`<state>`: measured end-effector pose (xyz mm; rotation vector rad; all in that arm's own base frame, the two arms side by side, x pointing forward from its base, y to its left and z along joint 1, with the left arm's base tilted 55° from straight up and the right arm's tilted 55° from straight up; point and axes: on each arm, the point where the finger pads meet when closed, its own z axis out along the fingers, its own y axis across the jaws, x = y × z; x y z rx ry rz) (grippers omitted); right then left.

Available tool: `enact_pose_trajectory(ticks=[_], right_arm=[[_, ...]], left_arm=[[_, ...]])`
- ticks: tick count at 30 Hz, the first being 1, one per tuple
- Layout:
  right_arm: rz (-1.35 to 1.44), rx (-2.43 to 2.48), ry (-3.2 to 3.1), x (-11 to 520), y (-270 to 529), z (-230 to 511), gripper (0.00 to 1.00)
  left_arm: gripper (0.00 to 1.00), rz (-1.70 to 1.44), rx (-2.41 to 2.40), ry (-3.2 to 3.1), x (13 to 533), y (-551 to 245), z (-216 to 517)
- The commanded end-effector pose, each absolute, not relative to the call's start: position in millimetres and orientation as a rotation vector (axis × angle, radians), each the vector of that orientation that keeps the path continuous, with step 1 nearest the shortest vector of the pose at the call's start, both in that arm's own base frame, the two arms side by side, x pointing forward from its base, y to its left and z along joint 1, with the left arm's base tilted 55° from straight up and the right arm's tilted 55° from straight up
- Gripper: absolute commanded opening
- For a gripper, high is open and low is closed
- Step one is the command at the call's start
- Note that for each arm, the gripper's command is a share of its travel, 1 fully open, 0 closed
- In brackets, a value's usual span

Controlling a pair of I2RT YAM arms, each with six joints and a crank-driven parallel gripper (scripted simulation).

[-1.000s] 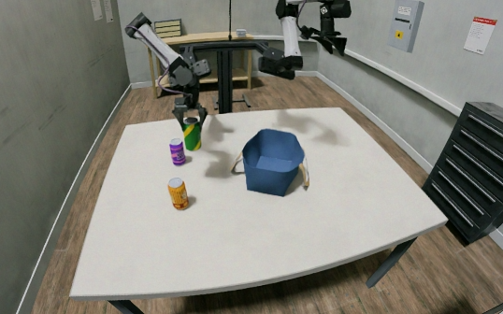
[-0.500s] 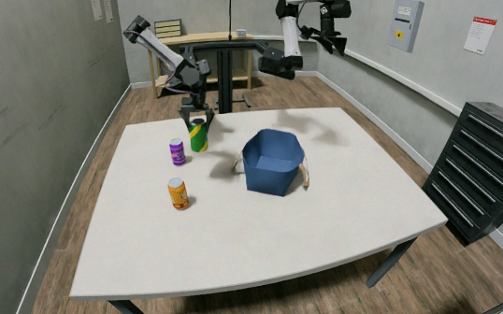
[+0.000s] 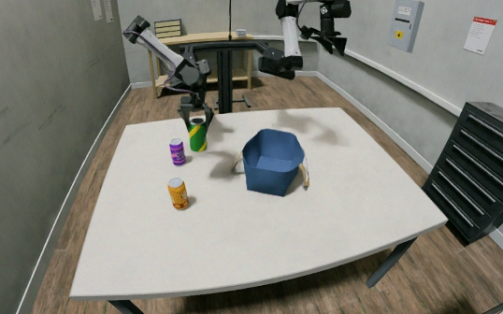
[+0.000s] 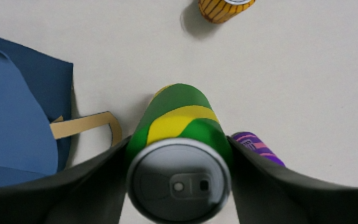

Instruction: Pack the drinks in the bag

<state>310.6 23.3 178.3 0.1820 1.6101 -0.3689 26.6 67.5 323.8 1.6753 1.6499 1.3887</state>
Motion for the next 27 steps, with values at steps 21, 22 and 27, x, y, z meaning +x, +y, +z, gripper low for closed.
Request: enact_pose_trajectory(ticks=[21, 22, 27], right_arm=[[-0.305, 0.221, 1.516, 311.2, 31.7, 202.8, 0.74], [-0.314, 0.211, 1.529, 310.6, 31.6, 196.3, 0.74], [-0.263, 0.224, 1.486, 312.9, 36.0, 218.2, 0.74]], left_arm=[[1.00, 1.428, 1.638, 1.614, 13.0, 61.3, 333.3], [1.00, 1.428, 1.638, 1.614, 13.0, 61.3, 333.3], [1.00, 1.428, 1.638, 1.614, 13.0, 61.3, 333.3]])
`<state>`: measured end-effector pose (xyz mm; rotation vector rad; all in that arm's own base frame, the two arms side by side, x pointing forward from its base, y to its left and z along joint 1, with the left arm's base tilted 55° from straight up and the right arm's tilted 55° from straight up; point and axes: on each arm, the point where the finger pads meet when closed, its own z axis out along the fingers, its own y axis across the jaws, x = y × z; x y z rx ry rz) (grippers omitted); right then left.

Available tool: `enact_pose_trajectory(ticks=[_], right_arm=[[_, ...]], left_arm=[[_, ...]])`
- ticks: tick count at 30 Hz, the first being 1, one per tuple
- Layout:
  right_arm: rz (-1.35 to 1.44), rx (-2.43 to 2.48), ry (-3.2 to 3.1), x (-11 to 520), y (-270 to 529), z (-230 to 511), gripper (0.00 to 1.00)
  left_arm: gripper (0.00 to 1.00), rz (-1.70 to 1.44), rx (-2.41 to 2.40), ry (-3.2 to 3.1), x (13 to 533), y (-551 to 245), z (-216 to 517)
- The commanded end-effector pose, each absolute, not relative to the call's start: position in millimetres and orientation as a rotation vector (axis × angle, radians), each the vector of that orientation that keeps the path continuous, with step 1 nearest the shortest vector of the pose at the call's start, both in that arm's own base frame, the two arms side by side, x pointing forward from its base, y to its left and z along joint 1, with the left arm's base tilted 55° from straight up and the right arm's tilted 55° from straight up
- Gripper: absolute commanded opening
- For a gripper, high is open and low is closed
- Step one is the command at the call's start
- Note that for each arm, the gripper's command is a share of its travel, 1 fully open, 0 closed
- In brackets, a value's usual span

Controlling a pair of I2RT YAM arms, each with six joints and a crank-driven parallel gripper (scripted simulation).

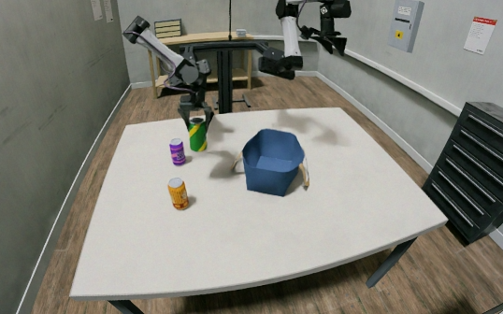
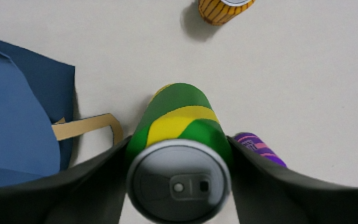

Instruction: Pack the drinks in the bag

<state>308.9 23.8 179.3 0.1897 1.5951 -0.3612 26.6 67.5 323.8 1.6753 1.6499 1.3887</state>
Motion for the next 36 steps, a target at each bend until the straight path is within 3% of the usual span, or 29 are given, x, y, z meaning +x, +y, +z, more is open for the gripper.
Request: enact_pose_trajectory(ticks=[1, 36], right_arm=[[-0.263, 0.224, 1.486, 312.9, 36.0, 218.2, 0.74], [-0.269, 0.259, 1.536, 344.5, 113.2, 205.4, 0.74]], left_arm=[[1.00, 1.428, 1.638, 1.614, 13.0, 61.3, 333.3], [1.00, 1.428, 1.638, 1.614, 13.0, 61.3, 333.3]])
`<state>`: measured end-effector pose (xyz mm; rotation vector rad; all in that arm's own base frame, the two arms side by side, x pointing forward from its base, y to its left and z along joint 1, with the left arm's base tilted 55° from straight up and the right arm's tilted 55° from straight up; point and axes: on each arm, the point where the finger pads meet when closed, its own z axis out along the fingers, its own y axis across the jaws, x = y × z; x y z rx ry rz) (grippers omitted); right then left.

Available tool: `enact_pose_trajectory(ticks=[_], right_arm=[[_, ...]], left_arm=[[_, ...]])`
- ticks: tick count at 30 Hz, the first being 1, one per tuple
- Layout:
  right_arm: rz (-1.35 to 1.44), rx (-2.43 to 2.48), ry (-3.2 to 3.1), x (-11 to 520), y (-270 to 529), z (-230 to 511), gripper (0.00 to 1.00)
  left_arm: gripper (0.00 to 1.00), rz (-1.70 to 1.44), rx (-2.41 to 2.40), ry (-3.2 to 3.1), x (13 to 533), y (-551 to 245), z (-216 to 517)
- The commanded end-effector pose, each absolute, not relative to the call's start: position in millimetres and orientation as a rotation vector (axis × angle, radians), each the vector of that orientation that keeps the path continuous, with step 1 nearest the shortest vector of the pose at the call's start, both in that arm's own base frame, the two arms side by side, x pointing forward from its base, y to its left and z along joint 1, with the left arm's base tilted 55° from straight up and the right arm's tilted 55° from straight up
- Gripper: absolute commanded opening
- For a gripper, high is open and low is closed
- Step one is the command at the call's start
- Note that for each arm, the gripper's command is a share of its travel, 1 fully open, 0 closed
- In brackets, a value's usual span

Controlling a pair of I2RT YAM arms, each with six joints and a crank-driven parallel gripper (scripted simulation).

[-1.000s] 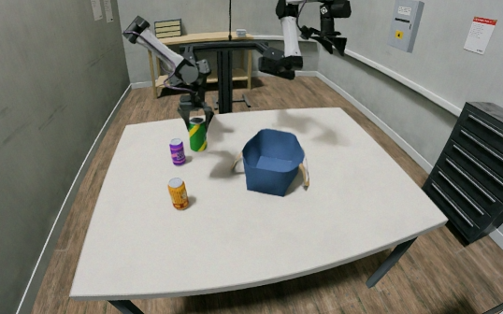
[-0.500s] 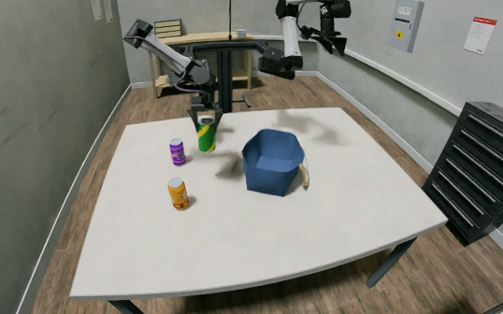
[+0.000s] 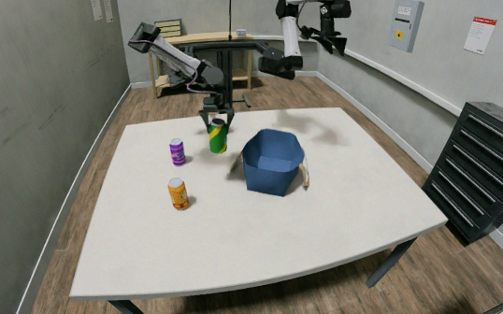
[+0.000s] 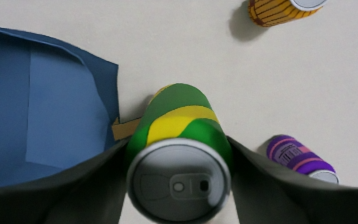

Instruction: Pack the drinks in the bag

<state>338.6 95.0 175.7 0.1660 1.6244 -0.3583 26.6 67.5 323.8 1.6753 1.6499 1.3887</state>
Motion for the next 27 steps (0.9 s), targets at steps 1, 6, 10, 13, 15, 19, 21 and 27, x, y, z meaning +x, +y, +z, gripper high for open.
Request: enact_pose_trajectory(ticks=[1, 6, 10, 13, 15, 19, 21, 27], right_arm=[[-0.275, 0.249, 1.540, 345.5, 116.2, 205.1, 0.74], [-0.264, 0.236, 1.538, 346.8, 123.2, 208.8, 0.74], [-0.249, 0.244, 1.528, 343.3, 120.4, 212.5, 0.74], [-0.264, 0.229, 1.541, 339.9, 116.7, 202.7, 0.74], [-0.254, 0.240, 1.532, 342.0, 118.7, 209.3, 0.74], [-0.264, 0.231, 1.541, 339.3, 116.0, 201.2, 0.74], [-0.259, 0.235, 1.537, 340.2, 116.7, 204.0, 0.74], [-0.256, 0.235, 1.536, 340.5, 117.1, 204.3, 0.74]], left_arm=[[1.00, 1.428, 1.638, 1.614, 13.0, 61.3, 333.3], [1.00, 1.428, 1.638, 1.614, 13.0, 61.3, 333.3], [1.00, 1.428, 1.638, 1.614, 13.0, 61.3, 333.3], [1.00, 1.428, 1.638, 1.614, 13.0, 61.3, 333.3], [1.00, 1.428, 1.638, 1.614, 13.0, 61.3, 333.3], [1.00, 1.428, 1.638, 1.614, 13.0, 61.3, 333.3], [1.00, 1.428, 1.638, 1.614, 13.0, 61.3, 333.3], [1.00, 1.428, 1.638, 1.614, 13.0, 61.3, 333.3]])
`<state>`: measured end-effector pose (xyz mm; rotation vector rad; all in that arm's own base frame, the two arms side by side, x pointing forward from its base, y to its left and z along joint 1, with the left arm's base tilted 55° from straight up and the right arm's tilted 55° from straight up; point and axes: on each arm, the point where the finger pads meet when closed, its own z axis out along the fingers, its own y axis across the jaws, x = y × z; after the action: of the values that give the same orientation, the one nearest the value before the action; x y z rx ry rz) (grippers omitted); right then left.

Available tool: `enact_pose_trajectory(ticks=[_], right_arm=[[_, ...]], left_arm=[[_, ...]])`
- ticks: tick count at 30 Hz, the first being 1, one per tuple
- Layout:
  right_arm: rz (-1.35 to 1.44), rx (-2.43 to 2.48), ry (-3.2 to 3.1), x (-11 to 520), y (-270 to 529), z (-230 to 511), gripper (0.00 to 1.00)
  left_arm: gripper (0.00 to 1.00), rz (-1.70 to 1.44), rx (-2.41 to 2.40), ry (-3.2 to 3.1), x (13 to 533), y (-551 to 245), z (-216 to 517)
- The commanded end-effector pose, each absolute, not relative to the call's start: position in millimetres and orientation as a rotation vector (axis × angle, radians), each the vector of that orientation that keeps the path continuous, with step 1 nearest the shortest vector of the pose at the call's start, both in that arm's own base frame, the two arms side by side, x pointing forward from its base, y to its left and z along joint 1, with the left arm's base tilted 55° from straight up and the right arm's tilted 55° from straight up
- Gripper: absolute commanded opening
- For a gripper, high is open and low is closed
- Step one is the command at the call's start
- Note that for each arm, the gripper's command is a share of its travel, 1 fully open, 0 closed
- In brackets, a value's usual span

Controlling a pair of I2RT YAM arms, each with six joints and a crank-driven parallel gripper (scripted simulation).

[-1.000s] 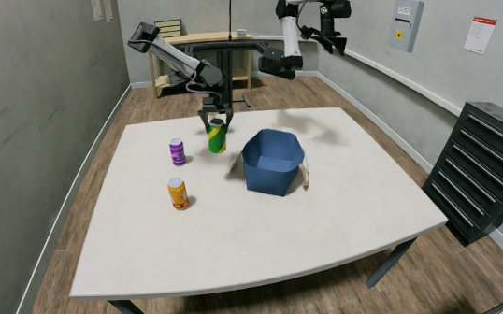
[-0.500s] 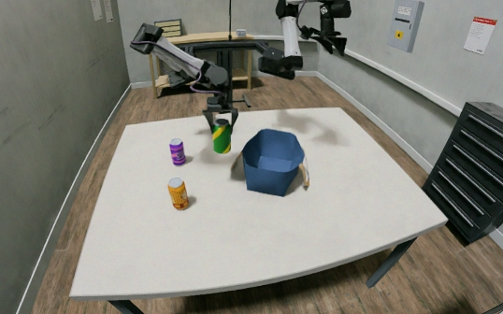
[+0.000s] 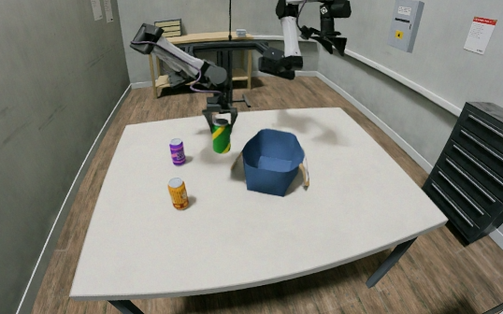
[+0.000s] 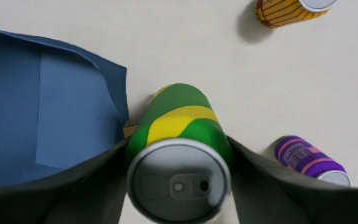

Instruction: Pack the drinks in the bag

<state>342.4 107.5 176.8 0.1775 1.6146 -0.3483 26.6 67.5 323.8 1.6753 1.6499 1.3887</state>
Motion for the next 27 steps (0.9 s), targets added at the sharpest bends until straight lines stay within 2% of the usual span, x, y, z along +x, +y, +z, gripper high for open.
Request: enact_pose_trajectory(ticks=[1, 27], right_arm=[[-0.256, 0.235, 1.536, 340.6, 117.1, 204.3, 0.74], [-0.317, 0.174, 1.612, 367.2, 189.7, 184.7, 0.74]], left_arm=[[1.00, 1.428, 1.638, 1.614, 13.0, 61.3, 333.3], [1.00, 1.428, 1.638, 1.614, 13.0, 61.3, 333.3]])
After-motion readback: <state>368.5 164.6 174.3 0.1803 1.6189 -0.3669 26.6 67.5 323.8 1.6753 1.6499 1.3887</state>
